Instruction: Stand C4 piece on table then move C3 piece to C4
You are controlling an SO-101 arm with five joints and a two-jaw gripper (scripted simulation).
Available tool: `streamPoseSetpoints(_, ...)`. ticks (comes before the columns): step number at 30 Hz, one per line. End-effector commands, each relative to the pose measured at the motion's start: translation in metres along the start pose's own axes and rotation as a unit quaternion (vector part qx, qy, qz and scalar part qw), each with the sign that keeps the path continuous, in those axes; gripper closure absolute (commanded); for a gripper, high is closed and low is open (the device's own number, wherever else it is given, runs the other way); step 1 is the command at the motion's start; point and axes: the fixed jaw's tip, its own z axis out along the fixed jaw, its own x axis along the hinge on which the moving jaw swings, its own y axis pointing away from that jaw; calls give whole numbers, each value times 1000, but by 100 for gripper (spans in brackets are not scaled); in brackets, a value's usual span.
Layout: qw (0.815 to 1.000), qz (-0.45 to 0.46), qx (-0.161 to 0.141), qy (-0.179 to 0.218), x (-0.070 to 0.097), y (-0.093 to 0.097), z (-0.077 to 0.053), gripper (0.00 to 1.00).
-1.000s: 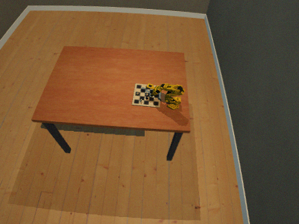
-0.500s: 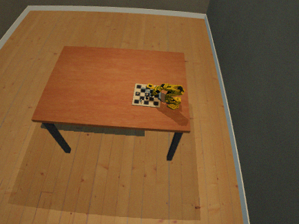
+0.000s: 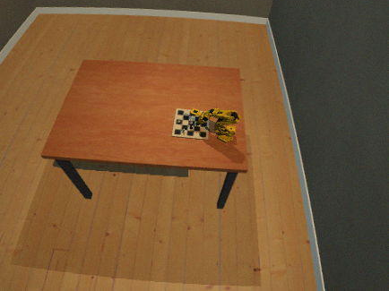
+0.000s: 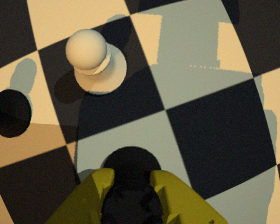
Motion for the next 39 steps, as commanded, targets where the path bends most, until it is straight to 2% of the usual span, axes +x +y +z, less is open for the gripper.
streamPoseSetpoints(1,1000,4,2,1,1,-1,1,99)
streamPoseSetpoints(39,1000,4,3,1,-1,-2,-2,100)
